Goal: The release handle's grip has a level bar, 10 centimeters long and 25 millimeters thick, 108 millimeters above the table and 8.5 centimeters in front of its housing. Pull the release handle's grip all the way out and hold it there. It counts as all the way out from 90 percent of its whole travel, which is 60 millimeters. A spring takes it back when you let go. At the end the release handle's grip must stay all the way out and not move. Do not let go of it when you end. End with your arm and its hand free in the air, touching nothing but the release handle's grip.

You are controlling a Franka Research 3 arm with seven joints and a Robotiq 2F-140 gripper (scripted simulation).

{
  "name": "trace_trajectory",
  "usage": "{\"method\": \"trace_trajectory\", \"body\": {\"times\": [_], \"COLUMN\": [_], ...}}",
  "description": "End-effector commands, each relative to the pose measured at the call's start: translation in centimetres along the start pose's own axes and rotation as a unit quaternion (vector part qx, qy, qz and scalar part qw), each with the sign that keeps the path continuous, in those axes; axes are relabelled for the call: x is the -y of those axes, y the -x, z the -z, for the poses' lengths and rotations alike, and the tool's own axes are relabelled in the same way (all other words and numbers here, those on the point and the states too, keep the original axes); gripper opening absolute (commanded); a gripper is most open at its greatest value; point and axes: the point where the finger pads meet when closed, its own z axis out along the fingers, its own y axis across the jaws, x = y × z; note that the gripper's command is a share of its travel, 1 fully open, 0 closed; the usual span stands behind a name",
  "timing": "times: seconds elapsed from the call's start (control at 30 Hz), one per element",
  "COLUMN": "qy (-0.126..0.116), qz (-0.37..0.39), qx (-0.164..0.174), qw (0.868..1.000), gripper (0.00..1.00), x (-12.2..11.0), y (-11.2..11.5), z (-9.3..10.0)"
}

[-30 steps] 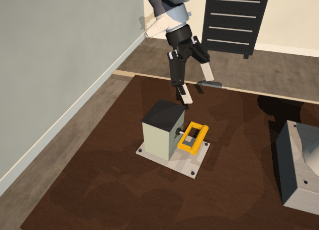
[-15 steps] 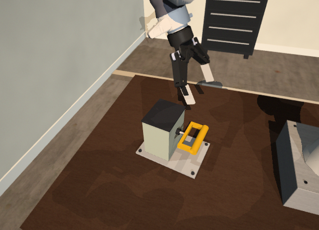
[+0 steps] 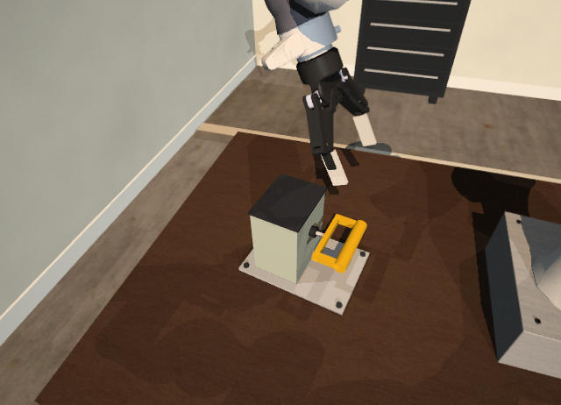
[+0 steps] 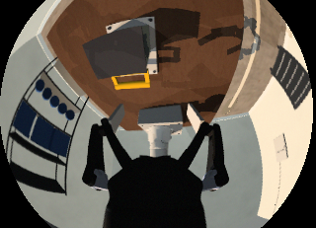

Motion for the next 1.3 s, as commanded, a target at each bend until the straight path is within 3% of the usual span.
{"method": "trace_trajectory", "body": {"times": [0.0, 1.27], "qy": [0.0, 0.003], "qz": [0.019, 0.087], "qx": [-0.003, -0.007], "qw": [1.0, 0.996], "gripper": [1.0, 1.0], "x": [-0.03, -0.53], "y": [-0.13, 0.11], "z": [0.01, -0.76]}}
